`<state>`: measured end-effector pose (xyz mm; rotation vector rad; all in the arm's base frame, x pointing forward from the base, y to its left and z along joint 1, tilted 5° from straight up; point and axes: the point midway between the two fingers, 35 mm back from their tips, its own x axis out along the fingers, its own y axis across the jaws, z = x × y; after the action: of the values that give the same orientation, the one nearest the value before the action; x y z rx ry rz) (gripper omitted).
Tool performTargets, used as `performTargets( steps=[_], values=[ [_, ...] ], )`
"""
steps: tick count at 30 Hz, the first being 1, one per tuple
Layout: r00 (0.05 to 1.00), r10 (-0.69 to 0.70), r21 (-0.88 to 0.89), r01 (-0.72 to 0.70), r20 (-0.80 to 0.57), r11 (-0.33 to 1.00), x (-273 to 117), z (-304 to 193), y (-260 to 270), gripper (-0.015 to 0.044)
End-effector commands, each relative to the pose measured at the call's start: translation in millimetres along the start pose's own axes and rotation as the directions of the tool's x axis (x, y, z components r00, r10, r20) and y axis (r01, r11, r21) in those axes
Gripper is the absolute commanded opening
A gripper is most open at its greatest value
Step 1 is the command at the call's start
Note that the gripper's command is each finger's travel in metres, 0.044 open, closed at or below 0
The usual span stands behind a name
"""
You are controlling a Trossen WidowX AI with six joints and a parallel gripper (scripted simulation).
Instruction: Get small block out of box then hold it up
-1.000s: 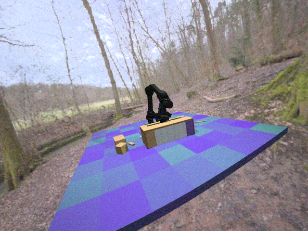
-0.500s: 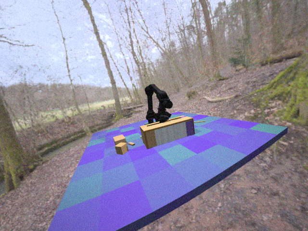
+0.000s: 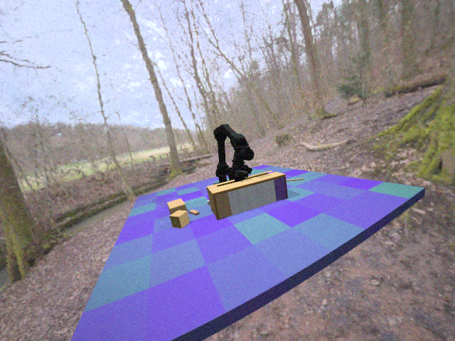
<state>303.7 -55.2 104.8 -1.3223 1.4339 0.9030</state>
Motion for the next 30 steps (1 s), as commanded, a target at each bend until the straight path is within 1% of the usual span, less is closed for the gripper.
performTargets(
  steps=[1, 16, 30],
  values=[
    [1.000, 0.001, -0.002, -0.001, 0.000, 1.000, 2, -4, 0, 0.0400],
    [1.000, 0.001, -0.002, -0.001, -0.001, 1.000, 7, -18, 0, 0.0400],
    [1.000, 0.000, -0.002, 0.000, -0.004, 1.000, 18, -52, 0, 0.0400]
  ],
)
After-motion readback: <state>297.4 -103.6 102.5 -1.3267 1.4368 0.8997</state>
